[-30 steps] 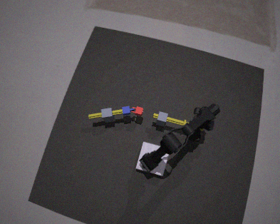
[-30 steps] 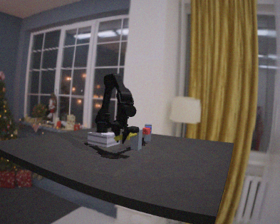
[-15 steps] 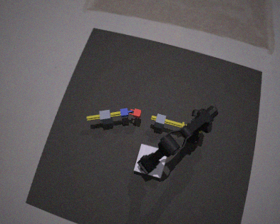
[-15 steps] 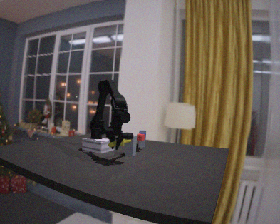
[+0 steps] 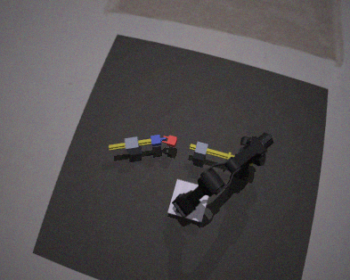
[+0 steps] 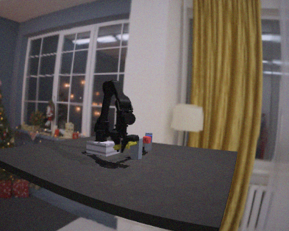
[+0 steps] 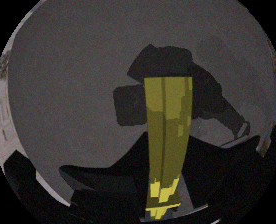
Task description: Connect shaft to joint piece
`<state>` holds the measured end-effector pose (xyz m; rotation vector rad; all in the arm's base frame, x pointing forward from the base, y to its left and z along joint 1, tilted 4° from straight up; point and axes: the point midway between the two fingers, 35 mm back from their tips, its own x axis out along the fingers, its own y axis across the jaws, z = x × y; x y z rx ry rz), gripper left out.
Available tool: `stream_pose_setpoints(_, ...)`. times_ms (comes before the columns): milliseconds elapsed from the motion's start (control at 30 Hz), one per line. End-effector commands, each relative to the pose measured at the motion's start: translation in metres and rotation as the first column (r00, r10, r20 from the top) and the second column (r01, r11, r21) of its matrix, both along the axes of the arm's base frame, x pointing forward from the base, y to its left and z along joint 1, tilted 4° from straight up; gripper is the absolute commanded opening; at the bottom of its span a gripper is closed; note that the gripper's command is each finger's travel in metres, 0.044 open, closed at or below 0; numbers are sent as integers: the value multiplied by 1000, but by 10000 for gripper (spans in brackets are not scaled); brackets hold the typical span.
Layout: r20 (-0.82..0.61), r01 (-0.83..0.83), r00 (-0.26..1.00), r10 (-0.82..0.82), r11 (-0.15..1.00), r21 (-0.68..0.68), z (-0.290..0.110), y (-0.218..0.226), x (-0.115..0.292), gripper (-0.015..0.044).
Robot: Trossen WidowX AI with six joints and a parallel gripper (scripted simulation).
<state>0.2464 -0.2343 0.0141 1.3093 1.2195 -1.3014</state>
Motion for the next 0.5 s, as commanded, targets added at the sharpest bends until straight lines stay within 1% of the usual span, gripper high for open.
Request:
stream_pose_setpoints(0, -2, 0, 1000, 0, 1000, 0, 0, 0, 0, 40)
stream_pose_setpoints(100, -2, 0, 1000, 0, 1000, 0, 0, 0, 0, 20)
stream_pose_setpoints(133, -2, 0, 1000, 0, 1000, 0, 0, 0, 0, 0)
stream_pose_setpoints(467, 7, 1, 1000, -1, 1000, -2, -1, 8, 1, 0)
